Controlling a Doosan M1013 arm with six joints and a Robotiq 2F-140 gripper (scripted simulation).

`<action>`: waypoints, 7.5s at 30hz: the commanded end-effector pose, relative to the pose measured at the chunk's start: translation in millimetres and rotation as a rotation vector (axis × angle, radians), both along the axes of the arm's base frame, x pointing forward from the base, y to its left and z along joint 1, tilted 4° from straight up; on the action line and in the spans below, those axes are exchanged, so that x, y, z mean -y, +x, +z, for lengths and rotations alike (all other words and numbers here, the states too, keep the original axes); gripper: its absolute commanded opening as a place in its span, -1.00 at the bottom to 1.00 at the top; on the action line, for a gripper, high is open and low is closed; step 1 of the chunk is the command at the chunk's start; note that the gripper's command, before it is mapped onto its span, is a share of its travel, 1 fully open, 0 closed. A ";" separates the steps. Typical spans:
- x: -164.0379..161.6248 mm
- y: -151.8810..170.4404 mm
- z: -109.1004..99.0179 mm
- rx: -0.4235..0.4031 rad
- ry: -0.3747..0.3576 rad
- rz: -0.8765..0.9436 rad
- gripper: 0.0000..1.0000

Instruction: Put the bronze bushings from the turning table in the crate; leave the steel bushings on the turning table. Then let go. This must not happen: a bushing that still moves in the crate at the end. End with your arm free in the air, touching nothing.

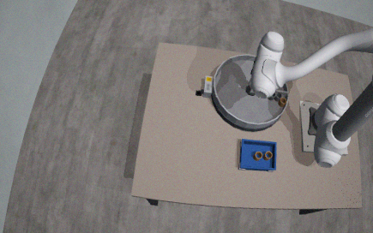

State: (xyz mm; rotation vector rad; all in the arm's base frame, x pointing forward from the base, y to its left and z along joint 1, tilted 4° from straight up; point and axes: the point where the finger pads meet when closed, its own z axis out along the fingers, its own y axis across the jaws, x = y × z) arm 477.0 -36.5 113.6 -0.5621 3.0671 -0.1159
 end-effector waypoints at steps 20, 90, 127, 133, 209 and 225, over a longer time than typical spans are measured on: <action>0.2 -4.0 -6.0 -0.008 0.003 0.003 -0.43; -2.9 -5.2 39.8 -0.008 0.003 0.003 -0.43; -2.9 -5.2 39.8 -0.008 0.003 0.003 -0.43; -3.4 -5.4 46.9 -0.008 0.003 0.003 -0.43; -34.1 -179.4 36.4 0.046 0.027 -0.779 -0.81; -34.1 -179.4 36.4 0.046 0.027 -0.779 -0.81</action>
